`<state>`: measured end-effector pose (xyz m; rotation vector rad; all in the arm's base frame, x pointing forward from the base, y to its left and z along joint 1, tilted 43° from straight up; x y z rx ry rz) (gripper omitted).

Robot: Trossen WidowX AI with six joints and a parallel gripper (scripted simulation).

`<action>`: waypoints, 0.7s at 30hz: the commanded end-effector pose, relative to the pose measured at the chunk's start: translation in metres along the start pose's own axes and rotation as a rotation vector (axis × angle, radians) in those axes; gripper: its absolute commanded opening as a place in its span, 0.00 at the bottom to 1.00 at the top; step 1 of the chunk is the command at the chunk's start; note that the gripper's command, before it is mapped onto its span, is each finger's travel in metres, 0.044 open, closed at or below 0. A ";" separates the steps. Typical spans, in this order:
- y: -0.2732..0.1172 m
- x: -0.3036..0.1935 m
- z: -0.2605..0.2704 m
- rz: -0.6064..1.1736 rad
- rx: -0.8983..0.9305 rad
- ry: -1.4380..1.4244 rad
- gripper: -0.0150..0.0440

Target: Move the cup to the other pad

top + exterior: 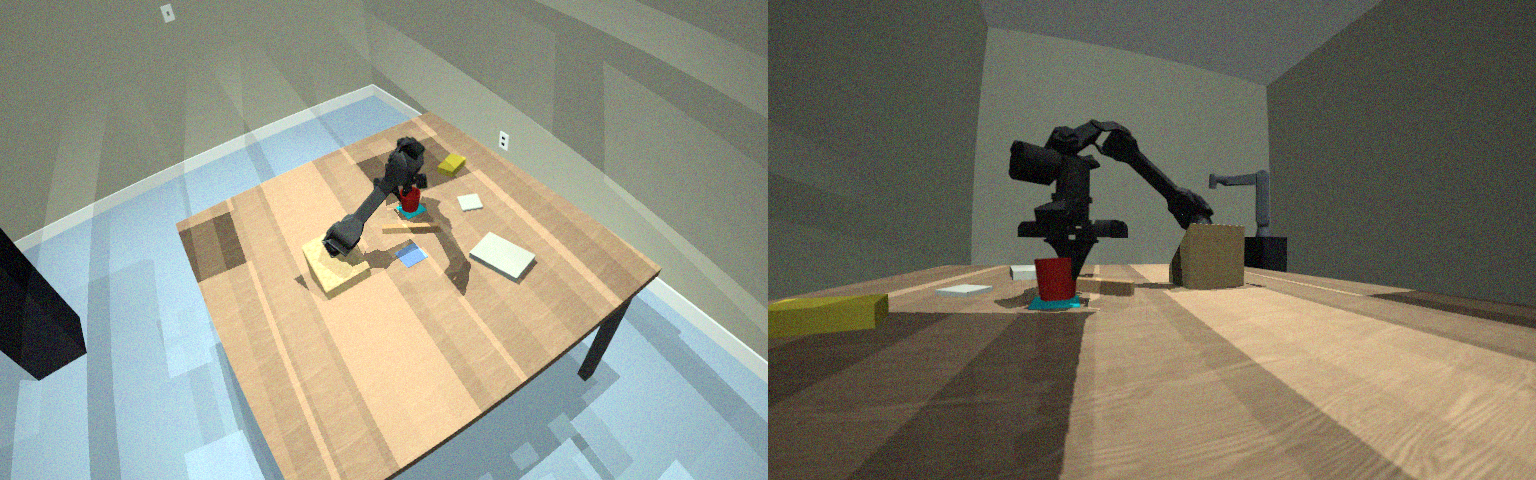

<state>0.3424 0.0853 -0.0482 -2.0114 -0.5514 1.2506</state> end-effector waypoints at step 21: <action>-0.001 0.000 0.000 -0.001 0.000 0.001 0.47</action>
Point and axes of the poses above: the point midway between the two fingers, 35 mm back from their tips, its own y axis out along the fingers, its own z axis across the jaws, x = y × z, the point moved 7 cm from there along -y, back along the fingers, and after that the axes turned 9 degrees about -y, right-handed, at the moved point
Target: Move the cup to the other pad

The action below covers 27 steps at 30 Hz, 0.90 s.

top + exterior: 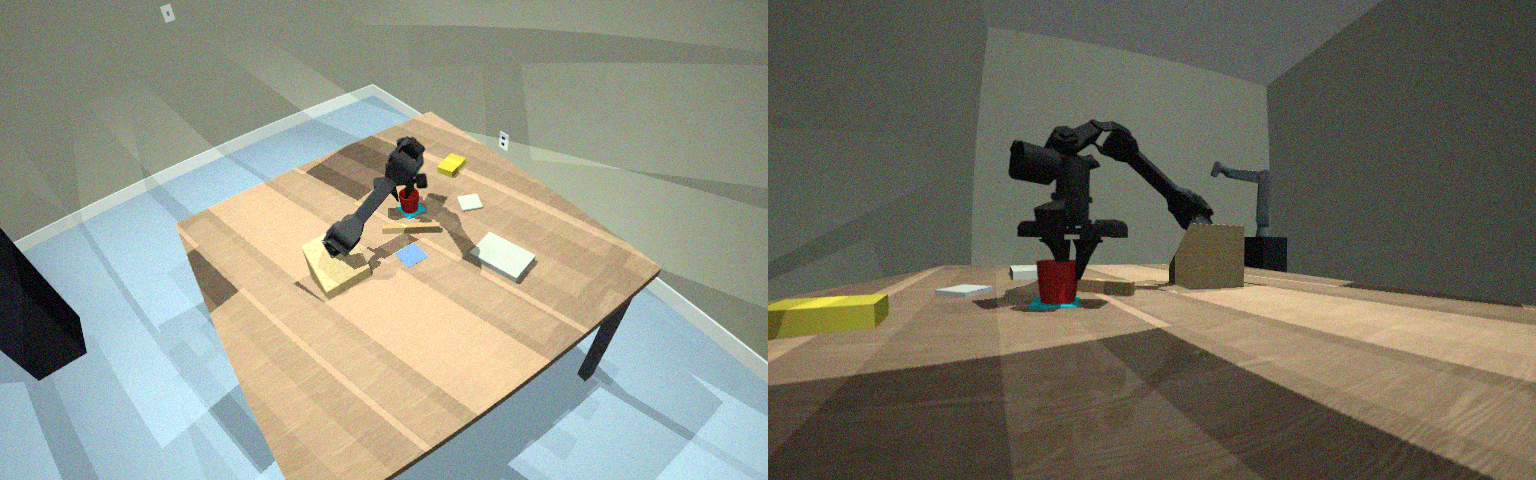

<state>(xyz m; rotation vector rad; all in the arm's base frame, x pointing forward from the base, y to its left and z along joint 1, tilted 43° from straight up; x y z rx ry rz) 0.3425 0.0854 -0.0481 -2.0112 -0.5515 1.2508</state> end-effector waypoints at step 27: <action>-0.048 -0.001 0.002 0.000 -0.001 -0.004 0.47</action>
Point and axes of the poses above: the point midway between the two fingers, 35 mm back from their tips, its own y axis out along the fingers, its own z axis across the jaws, x = y × z, the point moved 7 cm from there along -y, back along the fingers, and after that the axes turned 9 degrees about -y, right-handed, at the moved point
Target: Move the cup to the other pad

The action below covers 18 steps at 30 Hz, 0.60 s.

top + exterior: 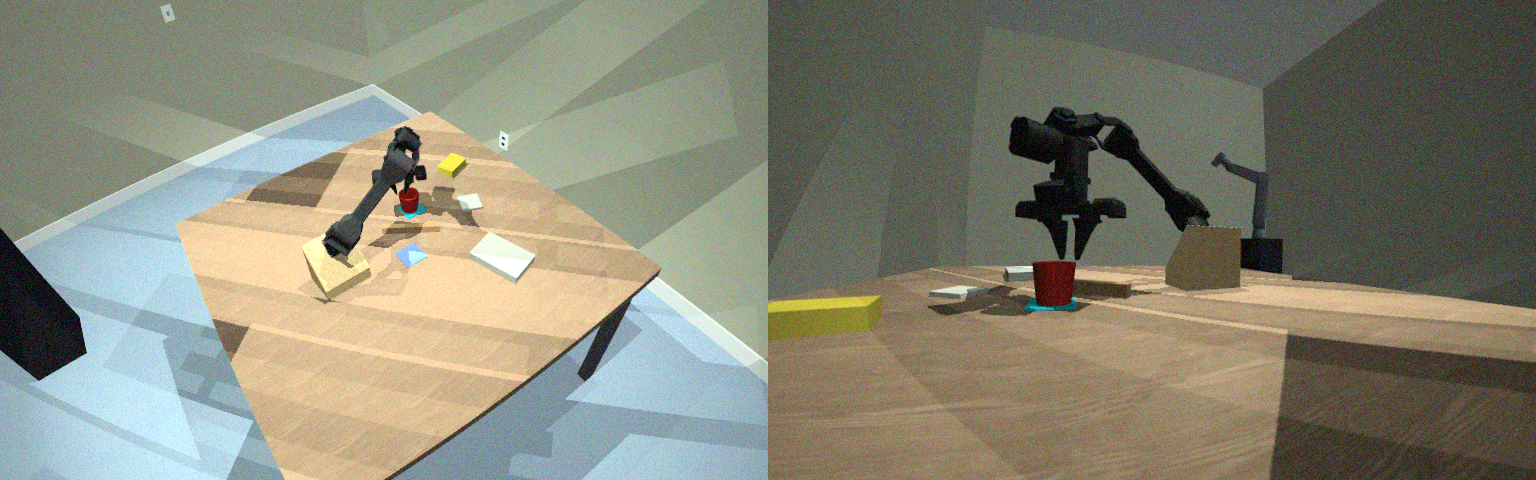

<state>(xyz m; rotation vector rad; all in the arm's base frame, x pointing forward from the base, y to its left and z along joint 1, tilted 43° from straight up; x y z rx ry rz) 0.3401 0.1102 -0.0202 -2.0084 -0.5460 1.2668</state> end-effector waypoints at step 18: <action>-0.017 -0.001 0.001 -0.004 -0.003 0.000 1.00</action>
Point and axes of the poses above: the point midway between the two fingers, 35 mm back from their tips, its own y axis out along the fingers, its own z axis across the jaws, x = y × z, the point moved 7 cm from there along -y, back along the fingers, and after that the axes turned 9 degrees about -y, right-handed, at the moved point
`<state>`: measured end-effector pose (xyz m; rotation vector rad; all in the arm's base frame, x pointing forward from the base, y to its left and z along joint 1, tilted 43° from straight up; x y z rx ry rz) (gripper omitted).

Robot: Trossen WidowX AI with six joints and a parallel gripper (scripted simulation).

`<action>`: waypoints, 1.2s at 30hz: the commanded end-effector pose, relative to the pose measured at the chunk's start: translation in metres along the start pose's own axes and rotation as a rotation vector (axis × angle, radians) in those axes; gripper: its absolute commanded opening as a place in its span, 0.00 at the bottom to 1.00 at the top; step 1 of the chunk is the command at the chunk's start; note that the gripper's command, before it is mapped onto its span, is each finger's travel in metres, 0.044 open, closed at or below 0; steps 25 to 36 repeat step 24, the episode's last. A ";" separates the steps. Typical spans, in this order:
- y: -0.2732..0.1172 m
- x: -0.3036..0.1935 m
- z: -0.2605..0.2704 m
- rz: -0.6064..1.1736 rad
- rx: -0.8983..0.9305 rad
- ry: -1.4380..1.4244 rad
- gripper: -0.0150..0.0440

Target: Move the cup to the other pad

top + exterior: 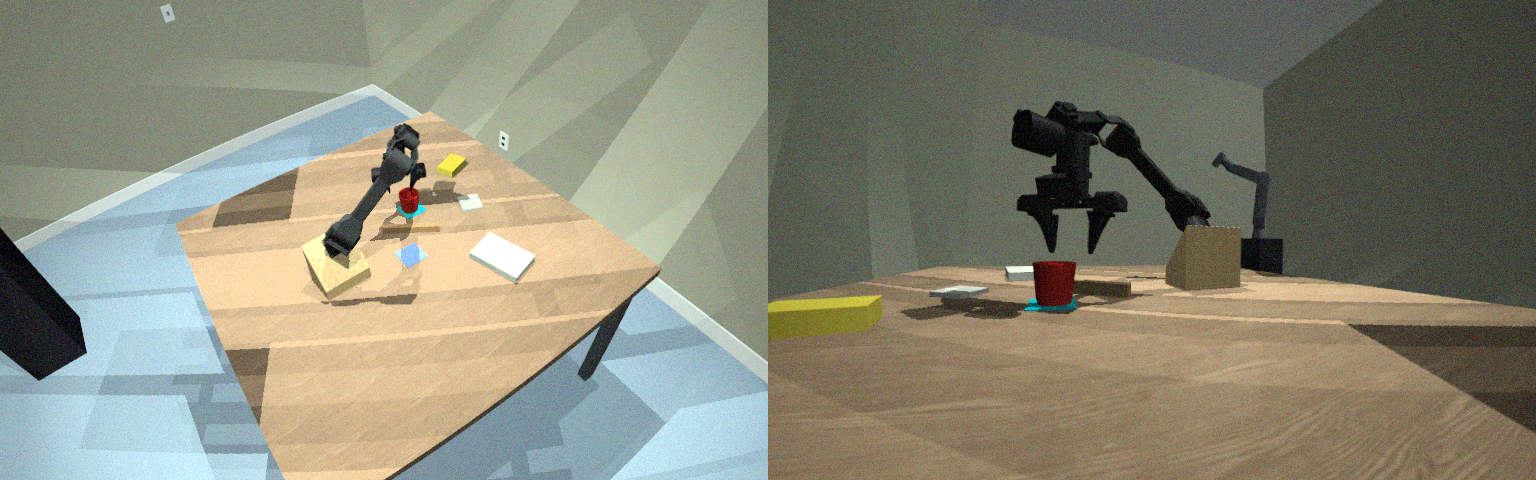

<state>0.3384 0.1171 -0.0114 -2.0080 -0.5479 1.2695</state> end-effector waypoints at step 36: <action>-0.059 -0.001 0.002 -0.007 -0.003 0.001 1.00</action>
Point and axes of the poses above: the point midway between the two fingers, 35 mm back from their tips, its own y axis out along the fingers, its own z axis across the jaws, x = y × z, the point moved 7 cm from there along -y, back along the fingers, and after that the axes turned 9 degrees about -y, right-handed, at the moved point
